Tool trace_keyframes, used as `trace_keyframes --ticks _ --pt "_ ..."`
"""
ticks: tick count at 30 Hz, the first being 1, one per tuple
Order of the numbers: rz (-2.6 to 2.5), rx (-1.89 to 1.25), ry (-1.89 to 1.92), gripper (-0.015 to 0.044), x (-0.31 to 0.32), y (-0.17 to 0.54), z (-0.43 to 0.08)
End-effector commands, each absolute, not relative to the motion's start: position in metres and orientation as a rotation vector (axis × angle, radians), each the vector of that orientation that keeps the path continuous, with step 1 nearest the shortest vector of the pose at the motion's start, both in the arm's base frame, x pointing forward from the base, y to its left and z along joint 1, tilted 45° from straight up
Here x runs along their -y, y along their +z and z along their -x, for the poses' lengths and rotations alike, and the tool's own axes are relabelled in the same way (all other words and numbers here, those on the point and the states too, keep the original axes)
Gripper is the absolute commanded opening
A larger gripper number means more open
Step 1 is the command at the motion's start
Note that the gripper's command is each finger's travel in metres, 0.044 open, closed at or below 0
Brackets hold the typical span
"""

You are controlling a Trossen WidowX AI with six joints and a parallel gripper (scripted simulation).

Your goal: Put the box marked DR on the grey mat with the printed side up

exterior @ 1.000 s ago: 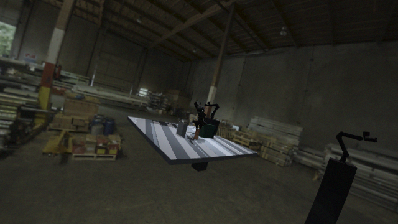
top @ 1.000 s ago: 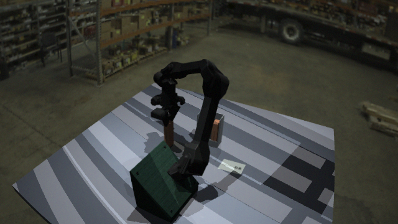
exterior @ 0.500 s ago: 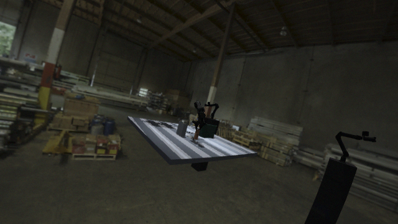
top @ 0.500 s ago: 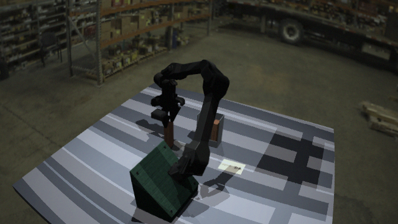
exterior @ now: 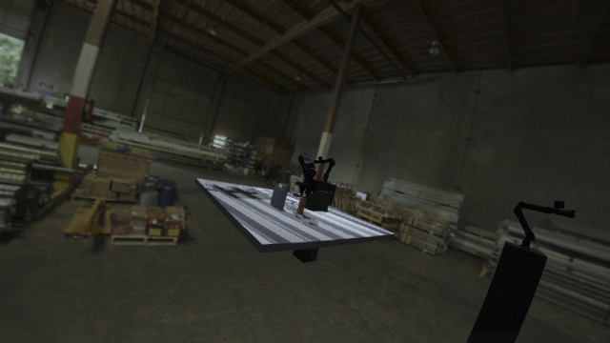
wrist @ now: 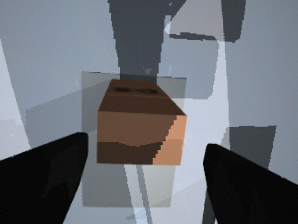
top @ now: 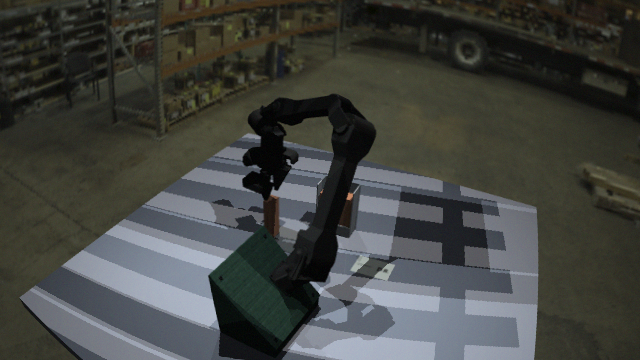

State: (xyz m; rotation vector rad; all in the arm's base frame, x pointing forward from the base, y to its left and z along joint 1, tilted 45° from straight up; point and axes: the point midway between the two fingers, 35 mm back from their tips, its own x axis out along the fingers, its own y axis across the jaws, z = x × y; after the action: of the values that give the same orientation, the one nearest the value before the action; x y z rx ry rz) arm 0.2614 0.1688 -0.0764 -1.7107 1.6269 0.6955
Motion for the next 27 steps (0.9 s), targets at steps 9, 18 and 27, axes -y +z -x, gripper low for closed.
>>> trace_keyframes --ticks 9,18,27 --pt "1.729 -1.496 0.703 0.0242 -0.180 -0.063 -0.257" --pt "1.726 -1.521 0.704 0.0137 -0.182 -0.065 -0.258" --pt "1.716 -1.609 0.705 0.0000 -0.190 -0.073 -0.262"
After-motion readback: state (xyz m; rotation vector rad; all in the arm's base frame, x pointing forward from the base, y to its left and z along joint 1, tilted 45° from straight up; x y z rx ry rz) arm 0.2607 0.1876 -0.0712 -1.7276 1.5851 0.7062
